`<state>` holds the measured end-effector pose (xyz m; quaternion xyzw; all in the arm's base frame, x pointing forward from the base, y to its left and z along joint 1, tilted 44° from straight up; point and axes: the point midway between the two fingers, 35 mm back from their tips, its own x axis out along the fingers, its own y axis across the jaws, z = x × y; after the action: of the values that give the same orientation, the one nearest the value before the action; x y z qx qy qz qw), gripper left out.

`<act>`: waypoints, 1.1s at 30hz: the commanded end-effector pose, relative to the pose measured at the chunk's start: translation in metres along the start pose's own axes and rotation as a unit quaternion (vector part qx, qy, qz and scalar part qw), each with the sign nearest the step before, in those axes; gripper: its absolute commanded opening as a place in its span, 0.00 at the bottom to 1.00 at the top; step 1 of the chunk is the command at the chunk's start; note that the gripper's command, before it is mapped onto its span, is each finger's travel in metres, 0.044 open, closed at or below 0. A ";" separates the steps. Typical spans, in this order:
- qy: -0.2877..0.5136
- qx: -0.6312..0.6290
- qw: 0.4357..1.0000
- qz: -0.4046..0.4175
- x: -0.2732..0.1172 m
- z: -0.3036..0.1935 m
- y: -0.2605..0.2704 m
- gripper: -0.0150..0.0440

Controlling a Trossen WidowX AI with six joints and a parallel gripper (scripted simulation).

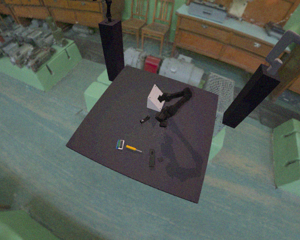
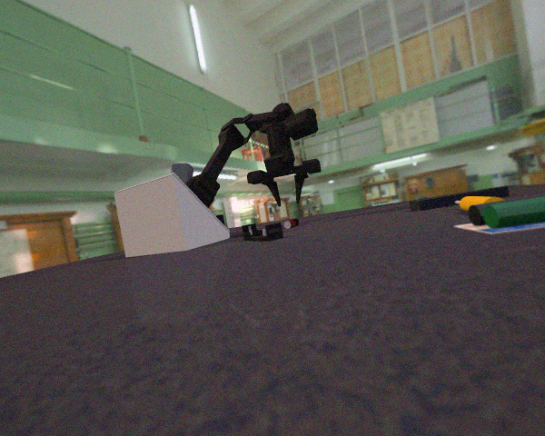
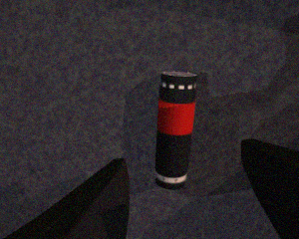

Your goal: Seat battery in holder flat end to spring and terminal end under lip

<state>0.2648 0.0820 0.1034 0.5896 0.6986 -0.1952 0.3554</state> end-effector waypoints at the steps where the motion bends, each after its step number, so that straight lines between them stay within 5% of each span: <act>1: 0.003 0.101 0.995 0.008 0.006 -0.007 -0.001 0.63; 33: 0.003 0.101 0.995 0.009 0.044 -0.007 0.000 0.63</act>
<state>0.2623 0.1134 0.0819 0.6287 0.6703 -0.2572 0.2988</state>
